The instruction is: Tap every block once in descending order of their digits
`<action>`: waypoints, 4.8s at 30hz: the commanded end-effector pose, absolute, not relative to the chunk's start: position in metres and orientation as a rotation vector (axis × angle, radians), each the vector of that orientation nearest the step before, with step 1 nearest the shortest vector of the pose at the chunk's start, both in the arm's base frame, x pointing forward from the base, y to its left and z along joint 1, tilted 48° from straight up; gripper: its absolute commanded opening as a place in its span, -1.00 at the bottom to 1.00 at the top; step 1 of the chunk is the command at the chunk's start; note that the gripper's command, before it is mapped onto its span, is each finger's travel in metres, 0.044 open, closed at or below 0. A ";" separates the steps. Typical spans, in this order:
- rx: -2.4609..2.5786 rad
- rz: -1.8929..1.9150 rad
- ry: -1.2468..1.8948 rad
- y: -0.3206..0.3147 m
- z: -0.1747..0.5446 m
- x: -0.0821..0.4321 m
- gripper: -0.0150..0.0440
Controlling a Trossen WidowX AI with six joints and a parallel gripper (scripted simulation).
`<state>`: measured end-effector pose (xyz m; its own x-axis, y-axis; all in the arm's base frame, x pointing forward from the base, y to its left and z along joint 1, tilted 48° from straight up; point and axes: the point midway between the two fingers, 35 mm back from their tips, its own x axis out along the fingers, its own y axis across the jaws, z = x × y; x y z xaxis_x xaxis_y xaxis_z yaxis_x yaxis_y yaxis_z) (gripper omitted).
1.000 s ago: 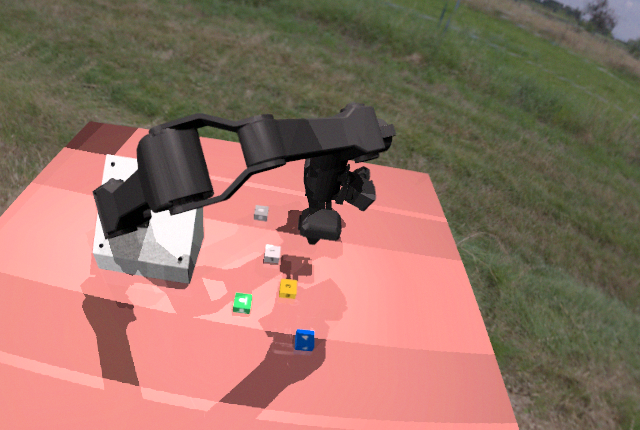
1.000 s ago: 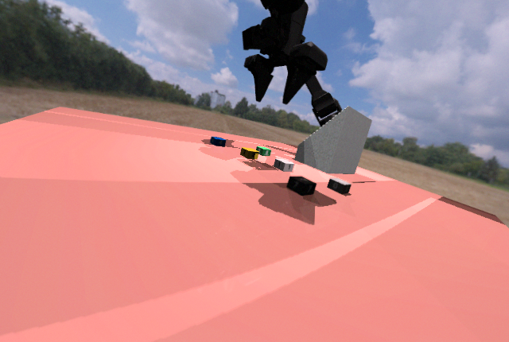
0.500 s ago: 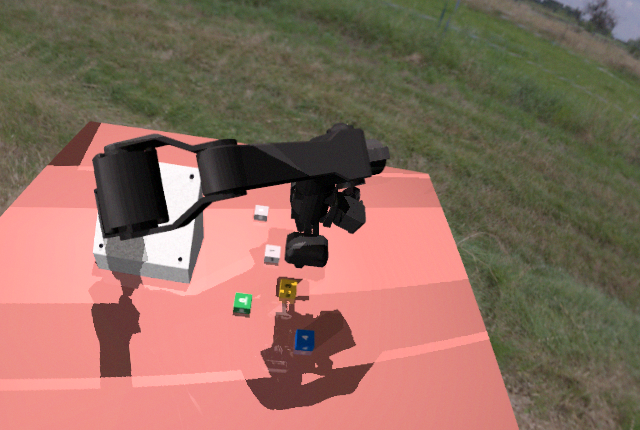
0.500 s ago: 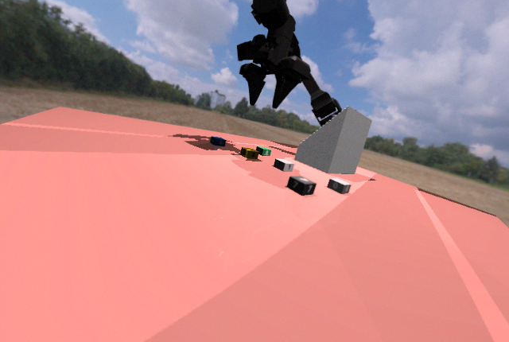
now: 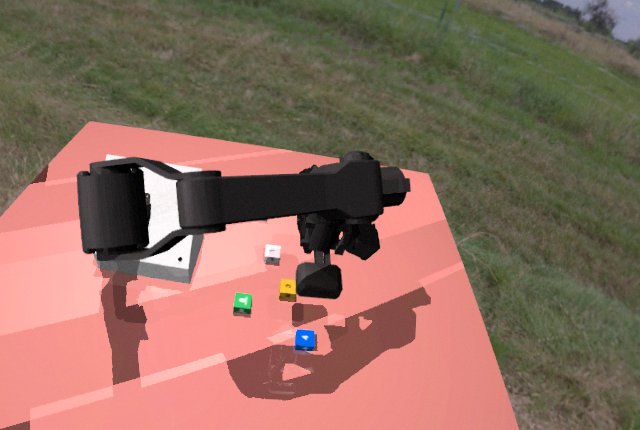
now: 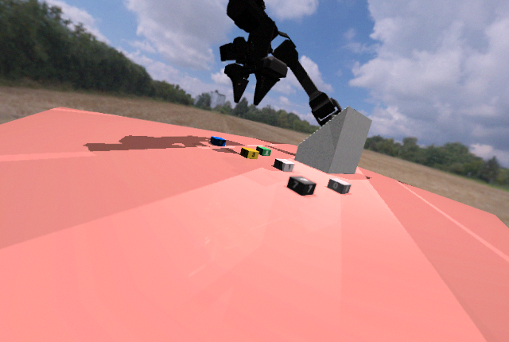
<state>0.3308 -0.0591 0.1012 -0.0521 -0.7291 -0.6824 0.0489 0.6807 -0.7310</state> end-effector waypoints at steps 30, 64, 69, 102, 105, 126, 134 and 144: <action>-0.572 -0.687 1.480 -0.042 0.090 0.367 0.86; -0.578 -0.717 1.485 0.043 -0.130 0.350 -0.38; -0.578 -0.717 1.485 0.043 -0.130 0.350 -0.42; -0.579 -0.718 1.485 0.020 -0.151 0.349 -0.42; -0.574 -0.716 1.480 0.033 -0.140 0.351 -0.42; -0.574 -0.707 1.490 0.070 -0.022 0.346 -0.42; -0.578 -0.706 1.492 0.007 0.056 0.304 -0.42; -0.590 -0.720 1.495 -0.058 0.107 0.222 -0.42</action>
<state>0.2425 -0.0450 0.1015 -0.0486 -0.7348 -0.6766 0.0722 0.6730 -0.7361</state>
